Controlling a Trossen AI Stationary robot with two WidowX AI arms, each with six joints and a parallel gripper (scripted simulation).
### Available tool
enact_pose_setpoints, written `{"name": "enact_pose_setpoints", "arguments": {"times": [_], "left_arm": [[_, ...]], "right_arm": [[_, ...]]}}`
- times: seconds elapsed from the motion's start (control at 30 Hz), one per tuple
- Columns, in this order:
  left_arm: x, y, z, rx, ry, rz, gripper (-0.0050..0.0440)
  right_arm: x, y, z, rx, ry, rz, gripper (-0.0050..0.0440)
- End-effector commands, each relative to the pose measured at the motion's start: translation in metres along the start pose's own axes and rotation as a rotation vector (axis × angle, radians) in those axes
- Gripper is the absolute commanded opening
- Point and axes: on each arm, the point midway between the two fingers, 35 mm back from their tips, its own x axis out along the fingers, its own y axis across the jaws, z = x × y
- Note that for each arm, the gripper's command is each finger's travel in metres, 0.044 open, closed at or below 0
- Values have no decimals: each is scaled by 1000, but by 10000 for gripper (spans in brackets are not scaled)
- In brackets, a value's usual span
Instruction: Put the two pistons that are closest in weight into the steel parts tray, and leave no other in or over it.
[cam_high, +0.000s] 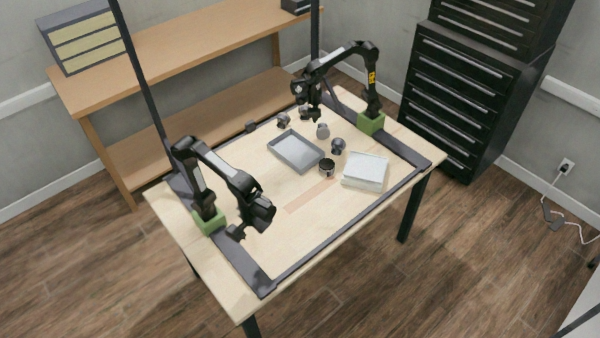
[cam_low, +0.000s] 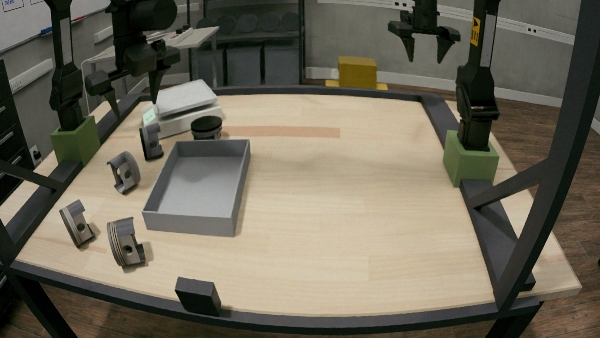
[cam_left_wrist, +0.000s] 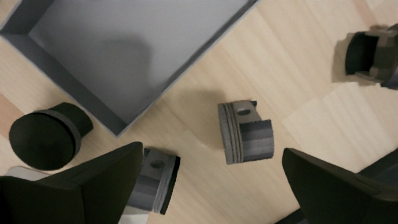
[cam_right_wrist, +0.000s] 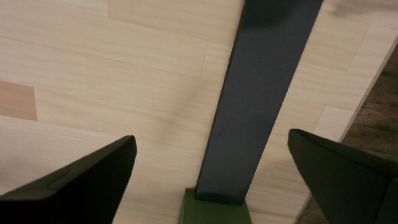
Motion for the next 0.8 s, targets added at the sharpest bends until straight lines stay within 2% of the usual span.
{"name": "enact_pose_setpoints", "arguments": {"times": [0.0,0.77], "left_arm": [[-10,-11,23,3,-30,11,378],[-11,-74,107,3,-33,7,378]], "right_arm": [[-9,1,5,-6,-33,3,400],[-9,1,5,-6,-33,3,400]]}}
